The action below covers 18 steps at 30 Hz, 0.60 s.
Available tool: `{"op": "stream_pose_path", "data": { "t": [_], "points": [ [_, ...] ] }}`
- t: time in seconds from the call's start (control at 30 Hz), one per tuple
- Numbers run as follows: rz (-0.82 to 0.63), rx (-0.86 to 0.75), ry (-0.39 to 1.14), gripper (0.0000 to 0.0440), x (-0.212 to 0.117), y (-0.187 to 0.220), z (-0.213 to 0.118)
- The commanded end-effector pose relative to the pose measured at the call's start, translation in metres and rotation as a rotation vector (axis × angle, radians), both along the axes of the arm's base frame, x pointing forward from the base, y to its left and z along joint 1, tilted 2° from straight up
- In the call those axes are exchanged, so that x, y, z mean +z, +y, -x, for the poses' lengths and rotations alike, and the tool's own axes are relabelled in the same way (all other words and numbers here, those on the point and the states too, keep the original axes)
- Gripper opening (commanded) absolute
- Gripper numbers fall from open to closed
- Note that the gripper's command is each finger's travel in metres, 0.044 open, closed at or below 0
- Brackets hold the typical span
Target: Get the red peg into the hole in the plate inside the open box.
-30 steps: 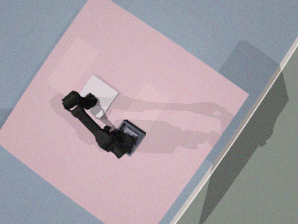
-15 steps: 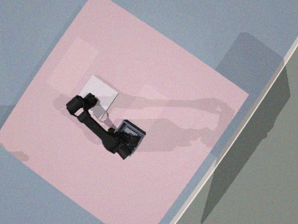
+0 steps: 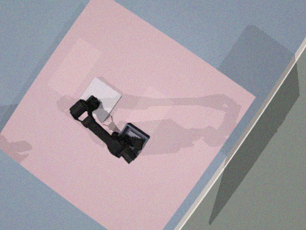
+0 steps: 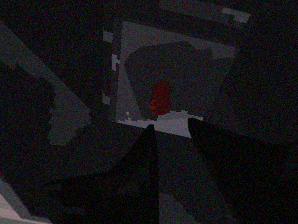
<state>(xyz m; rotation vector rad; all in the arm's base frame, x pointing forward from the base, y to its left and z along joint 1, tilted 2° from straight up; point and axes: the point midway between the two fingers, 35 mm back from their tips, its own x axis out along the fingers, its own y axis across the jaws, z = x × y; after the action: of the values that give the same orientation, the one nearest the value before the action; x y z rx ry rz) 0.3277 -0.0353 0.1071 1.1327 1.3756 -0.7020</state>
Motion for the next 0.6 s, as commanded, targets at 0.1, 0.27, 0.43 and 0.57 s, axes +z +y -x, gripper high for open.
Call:
{"op": "stream_pose_path", "data": {
  "t": [0.1, 0.27, 0.43, 0.57],
  "points": [
    [-0.047, 0.020, -0.005, 0.0138, -0.002, -0.004, -0.011],
    [-0.082, 0.026, -0.034, 0.0139, 0.010, -0.005, -0.019],
    [-0.118, 0.030, -0.067, 0.0138, 0.022, -0.007, -0.027],
    [-0.147, 0.037, -0.100, 0.0141, 0.032, -0.008, -0.032]
  ]
}}
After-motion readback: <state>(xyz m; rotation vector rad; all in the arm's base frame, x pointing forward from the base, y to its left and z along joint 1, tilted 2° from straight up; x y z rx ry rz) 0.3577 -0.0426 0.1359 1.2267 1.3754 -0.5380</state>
